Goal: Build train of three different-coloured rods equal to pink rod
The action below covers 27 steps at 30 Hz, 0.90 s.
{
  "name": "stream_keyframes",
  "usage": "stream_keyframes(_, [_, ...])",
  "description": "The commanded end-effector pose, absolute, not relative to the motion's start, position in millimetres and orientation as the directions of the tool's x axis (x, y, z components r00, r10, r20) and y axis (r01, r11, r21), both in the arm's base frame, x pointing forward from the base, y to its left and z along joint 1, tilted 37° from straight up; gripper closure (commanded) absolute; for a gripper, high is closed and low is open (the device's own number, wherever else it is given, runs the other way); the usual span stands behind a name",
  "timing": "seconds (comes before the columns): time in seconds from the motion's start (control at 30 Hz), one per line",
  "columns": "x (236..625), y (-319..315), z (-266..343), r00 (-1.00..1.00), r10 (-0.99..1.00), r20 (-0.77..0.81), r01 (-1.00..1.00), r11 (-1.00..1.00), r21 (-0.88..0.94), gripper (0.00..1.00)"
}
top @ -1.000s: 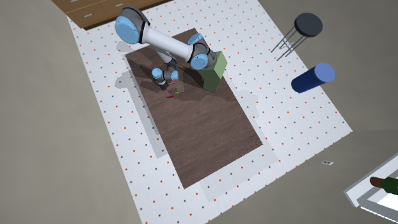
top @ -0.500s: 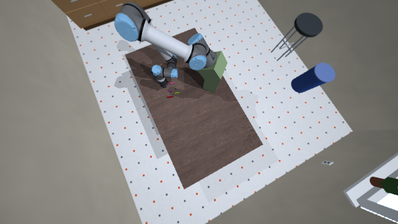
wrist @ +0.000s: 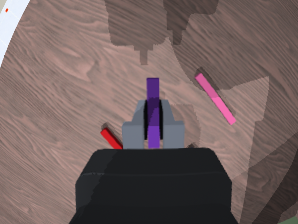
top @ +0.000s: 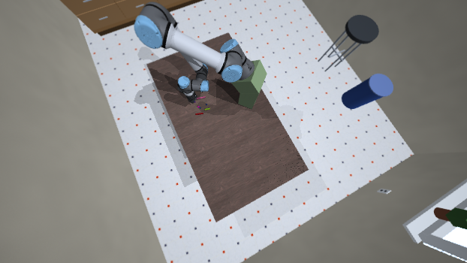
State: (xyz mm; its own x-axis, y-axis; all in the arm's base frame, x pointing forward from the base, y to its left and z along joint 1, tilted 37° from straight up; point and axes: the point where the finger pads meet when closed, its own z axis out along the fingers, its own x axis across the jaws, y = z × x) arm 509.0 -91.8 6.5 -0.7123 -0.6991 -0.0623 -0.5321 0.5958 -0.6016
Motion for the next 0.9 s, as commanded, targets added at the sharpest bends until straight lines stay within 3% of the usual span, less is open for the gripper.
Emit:
stream_keyframes(0.0, [509, -92, 7, -0.712, -0.699, -0.063, -0.532, 0.595, -0.602, 0.76])
stream_keyframes(0.87, [545, -123, -55, -0.712, -0.7, -0.063, -0.532, 0.596, -0.602, 0.76])
